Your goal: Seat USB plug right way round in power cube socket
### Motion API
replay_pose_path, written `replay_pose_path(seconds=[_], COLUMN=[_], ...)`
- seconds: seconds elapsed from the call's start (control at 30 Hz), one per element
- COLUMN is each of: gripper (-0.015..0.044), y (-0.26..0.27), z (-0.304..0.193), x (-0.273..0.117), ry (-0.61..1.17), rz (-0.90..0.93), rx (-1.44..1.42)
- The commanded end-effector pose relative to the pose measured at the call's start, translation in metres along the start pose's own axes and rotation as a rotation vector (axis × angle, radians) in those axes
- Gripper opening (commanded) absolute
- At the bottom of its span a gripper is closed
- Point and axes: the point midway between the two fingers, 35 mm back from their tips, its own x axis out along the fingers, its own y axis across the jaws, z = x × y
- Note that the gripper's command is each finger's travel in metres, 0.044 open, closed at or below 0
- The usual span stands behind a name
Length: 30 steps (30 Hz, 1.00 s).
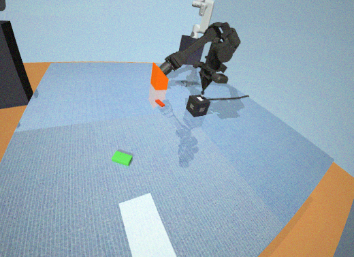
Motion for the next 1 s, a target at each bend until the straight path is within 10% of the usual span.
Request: replay_pose_path(seconds=[0.0, 0.97], gripper=[0.0000, 0.0000], y=[0.0004, 0.0001], z=[-0.0010, -0.0025], x=[0.0008, 0.0043], ry=[0.006, 0.013], rz=[0.001, 0.001], rx=[-0.008, -0.027])
